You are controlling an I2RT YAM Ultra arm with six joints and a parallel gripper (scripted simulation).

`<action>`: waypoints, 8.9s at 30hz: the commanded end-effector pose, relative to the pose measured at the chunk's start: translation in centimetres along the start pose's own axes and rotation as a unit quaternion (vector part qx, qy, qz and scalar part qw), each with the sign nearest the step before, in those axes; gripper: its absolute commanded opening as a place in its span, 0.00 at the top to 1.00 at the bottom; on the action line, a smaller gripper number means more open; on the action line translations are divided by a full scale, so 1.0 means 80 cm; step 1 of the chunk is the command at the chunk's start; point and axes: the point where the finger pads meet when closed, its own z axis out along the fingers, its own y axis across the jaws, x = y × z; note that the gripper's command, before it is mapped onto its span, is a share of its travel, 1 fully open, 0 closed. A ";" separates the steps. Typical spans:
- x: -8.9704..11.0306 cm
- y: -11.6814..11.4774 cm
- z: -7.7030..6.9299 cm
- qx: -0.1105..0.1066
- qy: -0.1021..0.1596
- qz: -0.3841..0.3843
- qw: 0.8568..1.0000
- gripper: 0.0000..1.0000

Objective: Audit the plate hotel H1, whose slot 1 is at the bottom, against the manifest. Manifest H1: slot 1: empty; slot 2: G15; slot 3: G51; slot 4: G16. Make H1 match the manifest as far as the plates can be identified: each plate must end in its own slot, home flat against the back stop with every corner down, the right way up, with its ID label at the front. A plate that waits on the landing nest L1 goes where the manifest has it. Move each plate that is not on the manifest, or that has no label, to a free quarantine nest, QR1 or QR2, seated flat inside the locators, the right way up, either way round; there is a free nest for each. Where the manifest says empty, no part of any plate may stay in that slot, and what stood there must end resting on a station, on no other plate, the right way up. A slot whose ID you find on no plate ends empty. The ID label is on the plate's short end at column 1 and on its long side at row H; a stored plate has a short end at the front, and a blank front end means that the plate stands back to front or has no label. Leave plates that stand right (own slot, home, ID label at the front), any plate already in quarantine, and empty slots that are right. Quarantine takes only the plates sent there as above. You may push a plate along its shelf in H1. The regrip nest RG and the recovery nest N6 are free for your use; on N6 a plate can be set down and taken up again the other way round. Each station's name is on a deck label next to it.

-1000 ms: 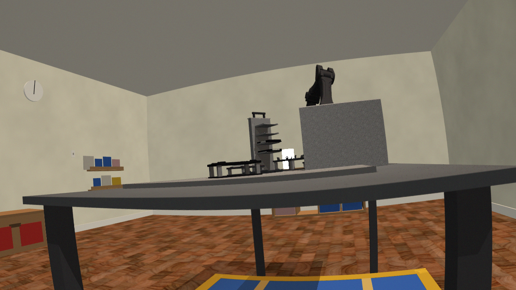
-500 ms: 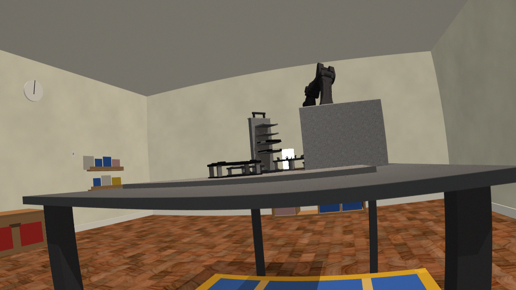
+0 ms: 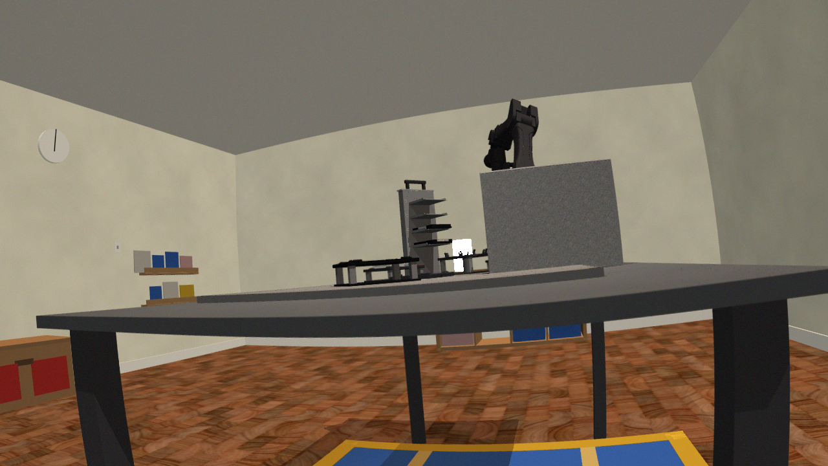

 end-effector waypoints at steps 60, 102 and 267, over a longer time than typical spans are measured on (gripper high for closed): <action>0.144 -0.148 -0.004 -0.189 -0.103 -0.492 0.843 0.00; 0.188 -0.188 -0.005 -0.307 -0.156 -0.774 0.532 0.00; 0.263 -0.084 0.089 -0.332 -0.168 -0.826 0.424 0.00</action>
